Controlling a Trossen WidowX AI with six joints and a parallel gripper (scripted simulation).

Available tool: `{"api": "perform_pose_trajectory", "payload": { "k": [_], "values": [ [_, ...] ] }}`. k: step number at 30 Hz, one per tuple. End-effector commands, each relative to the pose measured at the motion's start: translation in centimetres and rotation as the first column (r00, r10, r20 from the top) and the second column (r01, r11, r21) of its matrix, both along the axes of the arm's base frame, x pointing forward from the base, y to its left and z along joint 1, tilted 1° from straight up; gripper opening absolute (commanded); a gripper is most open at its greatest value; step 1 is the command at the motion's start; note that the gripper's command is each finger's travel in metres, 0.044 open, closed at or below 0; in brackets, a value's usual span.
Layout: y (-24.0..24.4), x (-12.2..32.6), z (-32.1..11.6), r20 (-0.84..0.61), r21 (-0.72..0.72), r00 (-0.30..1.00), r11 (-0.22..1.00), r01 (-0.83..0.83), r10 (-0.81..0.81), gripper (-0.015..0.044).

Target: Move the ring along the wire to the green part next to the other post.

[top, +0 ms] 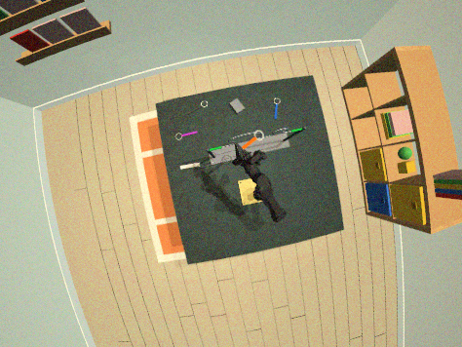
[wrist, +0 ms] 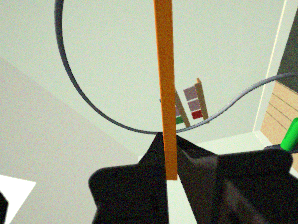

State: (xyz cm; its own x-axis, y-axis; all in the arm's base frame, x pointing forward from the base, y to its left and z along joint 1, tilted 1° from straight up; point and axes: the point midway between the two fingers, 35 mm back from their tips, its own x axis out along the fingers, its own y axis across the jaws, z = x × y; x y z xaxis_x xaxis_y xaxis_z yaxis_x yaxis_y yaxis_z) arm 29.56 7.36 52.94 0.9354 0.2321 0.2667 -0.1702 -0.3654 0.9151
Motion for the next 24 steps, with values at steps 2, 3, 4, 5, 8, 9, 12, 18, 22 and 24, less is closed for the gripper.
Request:
{"api": "perform_pose_trajectory", "payload": {
  "k": [2,3,4,5,8,9,12,18,22,24],
  "values": [
    [0.1,-0.1,0.1,0.001,-0.059,1.000,0.998,-0.001,0.001,-0.0150],
    [0.1,-0.1,0.0,0.000,-0.072,1.000,0.997,-0.001,0.001,-0.0150],
    [0.1,-0.1,0.0,-0.002,-0.084,1.000,0.996,-0.001,0.001,-0.0150],
    [0.1,-0.1,-0.1,-0.003,-0.097,1.000,0.995,-0.001,0.001,-0.0150],
    [0.1,-0.1,-0.2,-0.007,-0.134,1.000,0.991,-0.001,0.000,-0.0150],
    [0.1,-0.1,-0.2,-0.009,-0.146,1.000,0.989,-0.001,0.000,-0.0150],
    [0.2,-0.1,-0.4,-0.013,-0.183,1.000,0.983,-0.002,-0.001,-0.0150],
    [0.2,-0.1,-0.7,-0.022,-0.256,1.000,0.967,-0.003,-0.003,-0.0150],
    [0.2,-0.1,-0.9,-0.028,-0.304,1.000,0.953,-0.004,-0.004,-0.0150],
    [0.2,-0.1,-1.0,-0.031,-0.328,1.000,0.945,-0.005,-0.005,-0.0150]
  ]
}}
